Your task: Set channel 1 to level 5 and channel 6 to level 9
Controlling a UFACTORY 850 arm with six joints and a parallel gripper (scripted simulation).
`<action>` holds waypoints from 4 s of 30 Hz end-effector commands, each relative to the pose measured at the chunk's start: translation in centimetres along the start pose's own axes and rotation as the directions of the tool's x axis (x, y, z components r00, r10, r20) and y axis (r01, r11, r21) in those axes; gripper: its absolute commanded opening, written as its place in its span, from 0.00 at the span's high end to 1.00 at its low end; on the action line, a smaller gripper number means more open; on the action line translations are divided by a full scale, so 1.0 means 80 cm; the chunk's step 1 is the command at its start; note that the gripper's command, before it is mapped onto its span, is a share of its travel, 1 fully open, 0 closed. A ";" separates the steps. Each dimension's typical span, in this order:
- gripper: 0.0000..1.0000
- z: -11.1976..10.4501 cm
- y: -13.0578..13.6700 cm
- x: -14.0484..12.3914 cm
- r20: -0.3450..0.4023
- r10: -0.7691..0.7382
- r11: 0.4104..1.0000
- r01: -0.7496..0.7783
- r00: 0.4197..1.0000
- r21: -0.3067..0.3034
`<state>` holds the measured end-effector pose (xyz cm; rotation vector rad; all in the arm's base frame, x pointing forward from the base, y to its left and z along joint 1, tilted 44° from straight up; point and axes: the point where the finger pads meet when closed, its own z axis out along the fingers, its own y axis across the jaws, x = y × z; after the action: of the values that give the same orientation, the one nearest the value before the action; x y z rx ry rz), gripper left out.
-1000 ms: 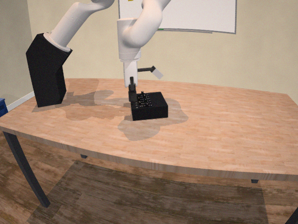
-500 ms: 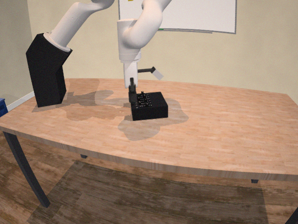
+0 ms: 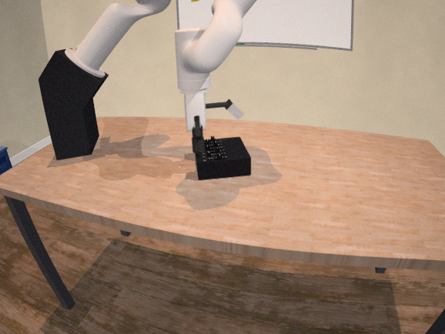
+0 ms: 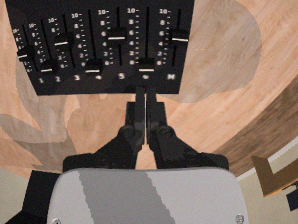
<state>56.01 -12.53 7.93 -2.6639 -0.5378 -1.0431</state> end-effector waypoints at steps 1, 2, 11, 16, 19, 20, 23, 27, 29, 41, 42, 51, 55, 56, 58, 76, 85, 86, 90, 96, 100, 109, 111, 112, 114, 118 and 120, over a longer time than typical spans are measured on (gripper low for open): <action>1.00 0.000 0.001 0.000 -0.001 0.000 1.000 0.000 1.000 -0.001; 1.00 0.000 0.001 0.000 -0.001 0.000 1.000 0.000 1.000 -0.001; 1.00 0.000 0.001 0.000 -0.001 0.000 1.000 0.000 1.000 -0.001; 1.00 0.000 0.001 0.000 -0.001 0.000 1.000 0.000 1.000 -0.001; 1.00 0.000 0.001 0.000 -0.001 0.000 1.000 0.000 1.000 -0.001; 1.00 0.000 0.001 0.000 -0.001 0.000 1.000 0.000 1.000 -0.001; 1.00 0.000 0.001 0.000 -0.001 0.000 1.000 0.000 1.000 -0.001; 1.00 0.000 0.001 0.001 -0.001 0.000 1.000 0.000 1.000 -0.001; 1.00 0.000 0.001 0.001 -0.001 0.000 1.000 0.000 1.000 -0.001; 1.00 0.000 0.001 0.001 -0.001 0.000 1.000 0.000 1.000 -0.001; 1.00 0.000 0.001 0.001 -0.001 0.000 1.000 0.000 1.000 -0.001; 1.00 0.000 0.001 0.001 -0.001 0.000 1.000 0.000 1.000 -0.001; 1.00 0.000 0.001 0.001 -0.001 0.000 1.000 0.000 1.000 -0.001; 1.00 0.000 0.001 0.001 -0.001 0.000 1.000 0.000 1.000 -0.001; 1.00 0.000 0.001 0.001 -0.001 0.000 1.000 0.000 1.000 -0.001; 1.00 0.000 0.001 0.001 -0.001 0.000 1.000 0.000 1.000 -0.001; 1.00 0.005 0.001 0.001 -0.001 0.000 1.000 0.000 1.000 -0.001; 1.00 0.006 0.001 0.001 -0.001 0.000 1.000 0.000 1.000 -0.001; 1.00 0.009 0.001 0.001 -0.001 0.000 1.000 0.000 1.000 -0.001; 1.00 0.013 0.001 0.001 -0.001 0.000 1.000 0.000 1.000 -0.001; 1.00 0.014 0.001 0.001 -0.001 0.000 1.000 0.000 1.000 -0.001; 1.00 0.015 0.001 0.001 -0.001 0.000 1.000 0.000 1.000 -0.001; 1.00 0.015 0.001 0.001 -0.001 0.000 1.000 0.000 1.000 -0.001; 1.00 0.015 0.001 0.001 -0.001 0.000 1.000 0.000 1.000 -0.001; 1.00 0.015 0.001 0.001 -0.001 0.000 1.000 0.000 1.000 -0.001; 1.00 0.015 0.001 0.001 -0.001 0.000 1.000 0.000 1.000 -0.001; 1.00 0.015 0.001 0.001 -0.001 0.000 1.000 0.000 1.000 -0.001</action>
<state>56.78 -12.15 7.09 -2.6639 -0.5378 -1.0431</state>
